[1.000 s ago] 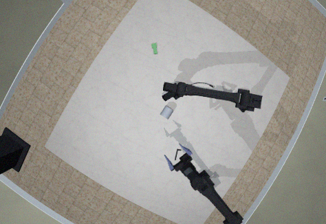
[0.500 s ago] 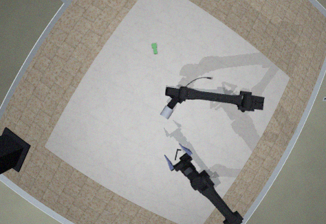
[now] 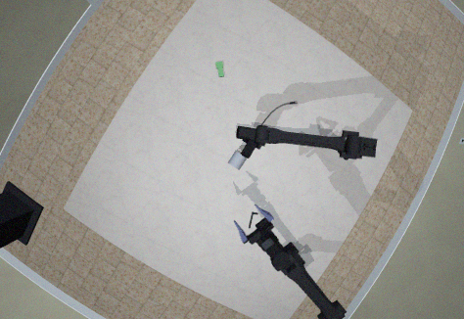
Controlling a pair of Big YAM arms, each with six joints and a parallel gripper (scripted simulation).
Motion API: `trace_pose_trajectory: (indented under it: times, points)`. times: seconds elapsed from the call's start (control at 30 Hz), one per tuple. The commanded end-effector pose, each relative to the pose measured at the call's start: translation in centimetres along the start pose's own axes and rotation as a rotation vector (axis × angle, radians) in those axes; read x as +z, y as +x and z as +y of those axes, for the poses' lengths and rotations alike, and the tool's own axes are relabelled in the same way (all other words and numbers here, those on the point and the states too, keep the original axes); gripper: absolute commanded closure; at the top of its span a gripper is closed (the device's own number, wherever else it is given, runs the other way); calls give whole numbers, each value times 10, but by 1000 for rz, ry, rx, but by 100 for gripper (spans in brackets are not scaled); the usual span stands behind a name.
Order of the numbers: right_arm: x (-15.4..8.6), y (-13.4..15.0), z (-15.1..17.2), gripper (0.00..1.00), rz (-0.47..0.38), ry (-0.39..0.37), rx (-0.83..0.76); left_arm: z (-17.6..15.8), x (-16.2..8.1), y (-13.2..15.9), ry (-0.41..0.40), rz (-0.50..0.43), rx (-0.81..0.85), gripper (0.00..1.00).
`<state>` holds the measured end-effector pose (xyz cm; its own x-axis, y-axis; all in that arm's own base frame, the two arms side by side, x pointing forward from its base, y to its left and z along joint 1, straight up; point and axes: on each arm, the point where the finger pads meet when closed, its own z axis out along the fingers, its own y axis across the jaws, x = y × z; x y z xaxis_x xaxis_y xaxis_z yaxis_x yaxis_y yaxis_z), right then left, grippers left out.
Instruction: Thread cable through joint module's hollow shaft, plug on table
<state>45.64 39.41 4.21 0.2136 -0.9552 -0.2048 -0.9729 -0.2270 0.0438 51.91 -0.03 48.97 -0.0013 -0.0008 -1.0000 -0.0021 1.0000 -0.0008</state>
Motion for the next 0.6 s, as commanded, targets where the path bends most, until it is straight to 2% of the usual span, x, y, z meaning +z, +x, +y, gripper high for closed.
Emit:
trace_pose_trajectory:
  times: [0.0, 0.17, 0.23, 0.57]
  points:
    - [-9, -21, -12, 100, -13, 24, -6, 3, 0, -42, -6, -69, 6, 4]
    - [-10, -14, -17, 100, -11, 27, 10, 3, 0, -42, -6, -69, 6, 4]
    - [-7, -24, -12, 100, -10, 23, -5, 3, 0, -42, -6, -69, 6, 4]
    - [-3, -32, -12, 100, -6, 20, -6, 3, 0, -42, -6, -69, 6, 4]
